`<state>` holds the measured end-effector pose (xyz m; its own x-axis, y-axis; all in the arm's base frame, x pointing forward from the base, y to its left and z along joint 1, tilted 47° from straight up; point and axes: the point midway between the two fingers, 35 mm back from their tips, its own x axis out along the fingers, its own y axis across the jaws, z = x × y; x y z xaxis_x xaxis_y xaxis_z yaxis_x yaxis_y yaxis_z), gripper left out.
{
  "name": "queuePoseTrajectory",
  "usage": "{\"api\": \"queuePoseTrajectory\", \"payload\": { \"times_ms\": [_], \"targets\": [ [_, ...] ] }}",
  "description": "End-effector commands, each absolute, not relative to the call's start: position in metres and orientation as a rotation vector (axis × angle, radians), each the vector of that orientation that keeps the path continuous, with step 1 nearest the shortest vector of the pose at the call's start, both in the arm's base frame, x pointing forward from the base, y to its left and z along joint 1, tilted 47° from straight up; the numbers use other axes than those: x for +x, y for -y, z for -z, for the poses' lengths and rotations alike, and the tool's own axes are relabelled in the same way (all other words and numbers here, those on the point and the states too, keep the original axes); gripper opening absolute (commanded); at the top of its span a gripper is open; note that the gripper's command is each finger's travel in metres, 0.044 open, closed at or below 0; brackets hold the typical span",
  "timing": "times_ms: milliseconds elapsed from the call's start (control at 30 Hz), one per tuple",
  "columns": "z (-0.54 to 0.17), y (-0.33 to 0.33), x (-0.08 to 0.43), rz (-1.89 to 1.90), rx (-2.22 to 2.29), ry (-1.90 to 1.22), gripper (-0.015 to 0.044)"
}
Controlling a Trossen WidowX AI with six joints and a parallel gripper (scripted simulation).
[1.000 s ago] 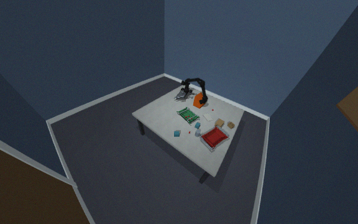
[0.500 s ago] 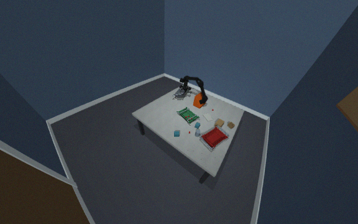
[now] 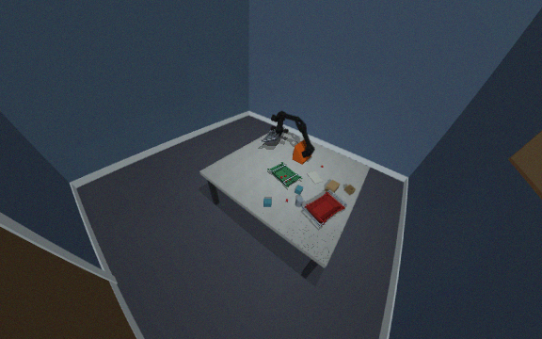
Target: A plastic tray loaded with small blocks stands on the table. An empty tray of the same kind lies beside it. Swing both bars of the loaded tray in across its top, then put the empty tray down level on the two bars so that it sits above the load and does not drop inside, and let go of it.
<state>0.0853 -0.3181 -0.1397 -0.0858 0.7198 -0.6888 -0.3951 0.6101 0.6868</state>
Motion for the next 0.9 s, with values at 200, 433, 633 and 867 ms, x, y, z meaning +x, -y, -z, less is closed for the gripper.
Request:
{"api": "queuePoseTrajectory", "payload": {
  "times_ms": [200,433,633,867],
  "targets": [
    [0.1351,0.3269,0.0869,-0.936,0.279,-1.372,0.0000],
    [0.1351,0.3269,0.0869,-0.936,0.279,-1.372,0.0000],
    [0.1351,0.3269,0.0869,-0.936,0.279,-1.372,0.0000],
    [0.1330,0.3266,0.0903,-0.938,0.272,-1.369,0.0000]
  ]
}}
